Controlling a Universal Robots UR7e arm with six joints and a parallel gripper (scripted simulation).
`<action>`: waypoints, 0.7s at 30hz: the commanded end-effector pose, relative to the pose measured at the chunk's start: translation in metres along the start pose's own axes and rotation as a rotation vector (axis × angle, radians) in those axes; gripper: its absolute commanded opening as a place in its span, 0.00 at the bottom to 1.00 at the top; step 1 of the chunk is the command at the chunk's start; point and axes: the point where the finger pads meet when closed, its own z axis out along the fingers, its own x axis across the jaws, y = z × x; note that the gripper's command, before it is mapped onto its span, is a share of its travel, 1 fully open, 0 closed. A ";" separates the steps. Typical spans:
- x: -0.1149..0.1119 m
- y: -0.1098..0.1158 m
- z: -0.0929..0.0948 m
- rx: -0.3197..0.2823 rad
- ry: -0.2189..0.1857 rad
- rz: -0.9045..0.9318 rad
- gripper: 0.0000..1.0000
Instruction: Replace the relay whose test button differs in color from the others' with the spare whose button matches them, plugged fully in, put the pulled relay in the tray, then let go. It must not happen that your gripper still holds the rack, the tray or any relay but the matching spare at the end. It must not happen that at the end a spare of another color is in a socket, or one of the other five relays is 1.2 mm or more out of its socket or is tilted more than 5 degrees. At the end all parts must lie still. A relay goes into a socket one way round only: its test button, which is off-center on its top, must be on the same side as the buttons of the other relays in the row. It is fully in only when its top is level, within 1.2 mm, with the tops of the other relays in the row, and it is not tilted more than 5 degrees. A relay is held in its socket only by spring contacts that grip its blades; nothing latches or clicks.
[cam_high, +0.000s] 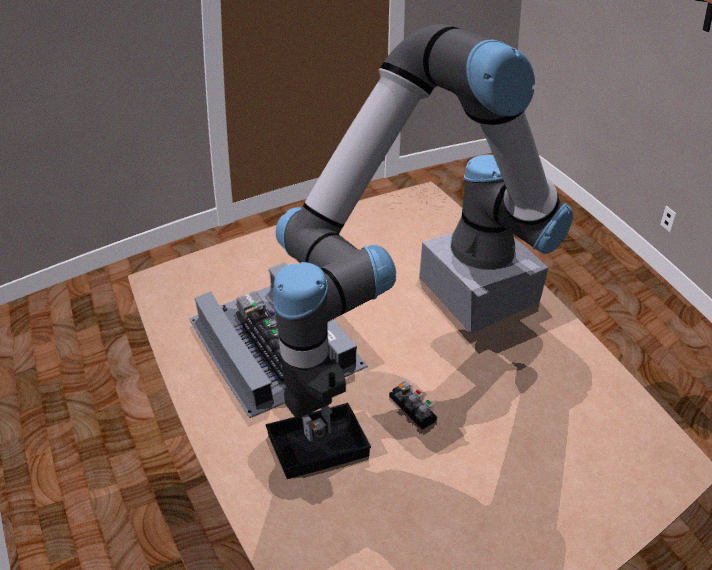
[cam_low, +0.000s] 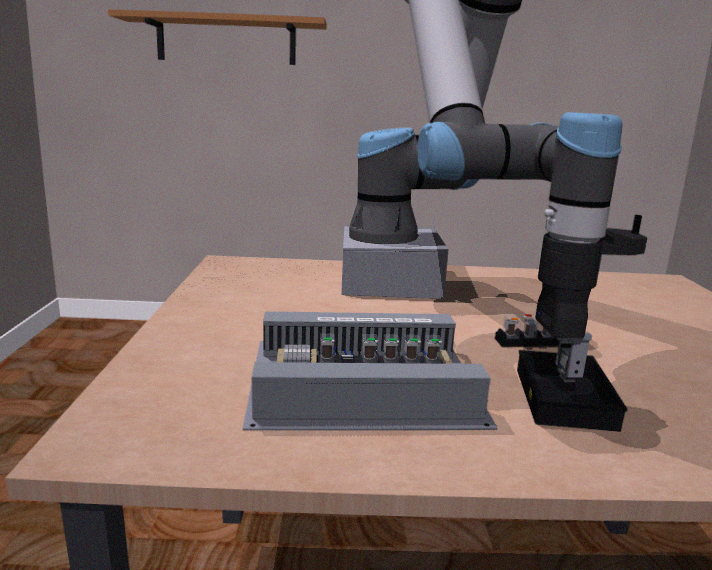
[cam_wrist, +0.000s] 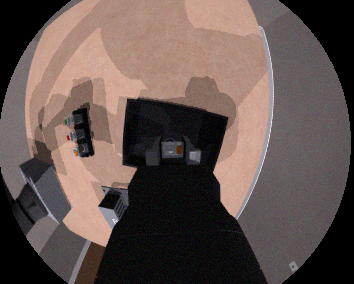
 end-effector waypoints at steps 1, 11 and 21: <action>0.002 0.000 0.004 0.001 0.005 0.000 0.00; 0.002 0.001 0.025 0.001 0.005 0.000 0.00; 0.002 0.001 0.025 0.001 0.005 0.000 0.00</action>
